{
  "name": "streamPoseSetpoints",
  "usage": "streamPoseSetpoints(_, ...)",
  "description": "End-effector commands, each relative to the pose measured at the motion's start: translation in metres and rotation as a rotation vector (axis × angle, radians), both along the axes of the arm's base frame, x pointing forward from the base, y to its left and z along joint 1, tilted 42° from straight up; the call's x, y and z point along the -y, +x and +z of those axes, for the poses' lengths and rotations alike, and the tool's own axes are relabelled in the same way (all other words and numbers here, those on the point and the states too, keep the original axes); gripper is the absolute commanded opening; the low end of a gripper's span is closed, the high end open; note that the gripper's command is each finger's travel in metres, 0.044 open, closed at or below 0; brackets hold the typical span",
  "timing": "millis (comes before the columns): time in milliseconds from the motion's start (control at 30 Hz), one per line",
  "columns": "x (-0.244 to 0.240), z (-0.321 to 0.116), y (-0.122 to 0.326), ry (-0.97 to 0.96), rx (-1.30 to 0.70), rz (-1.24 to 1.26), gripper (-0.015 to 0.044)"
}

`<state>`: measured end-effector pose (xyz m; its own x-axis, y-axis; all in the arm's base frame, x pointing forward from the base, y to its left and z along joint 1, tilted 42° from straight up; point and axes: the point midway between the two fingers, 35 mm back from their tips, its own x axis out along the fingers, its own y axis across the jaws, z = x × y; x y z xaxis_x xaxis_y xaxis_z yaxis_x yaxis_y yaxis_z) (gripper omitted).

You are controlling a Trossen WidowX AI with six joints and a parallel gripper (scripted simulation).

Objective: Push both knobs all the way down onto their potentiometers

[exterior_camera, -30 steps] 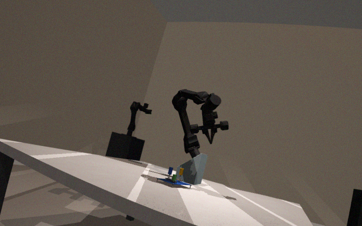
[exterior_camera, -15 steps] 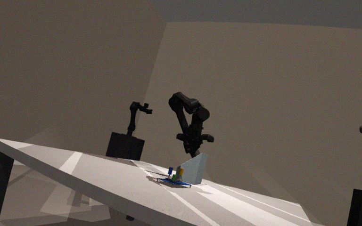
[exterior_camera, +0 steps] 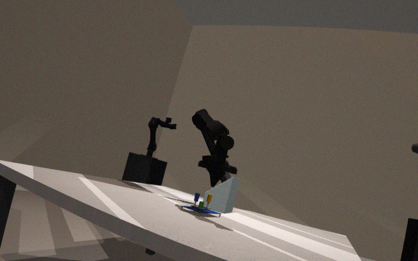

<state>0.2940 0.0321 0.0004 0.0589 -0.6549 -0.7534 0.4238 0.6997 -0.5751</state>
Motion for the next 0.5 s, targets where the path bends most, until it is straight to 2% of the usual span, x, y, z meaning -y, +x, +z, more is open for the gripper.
streamPoseSetpoints(0, 0.007, -0.006, -0.003, -0.011, -0.009, 0.000, 0.0000)
streamPoseSetpoints(467, 0.016, -0.017, -0.002, -0.011, -0.009, 0.000, 0.0000)
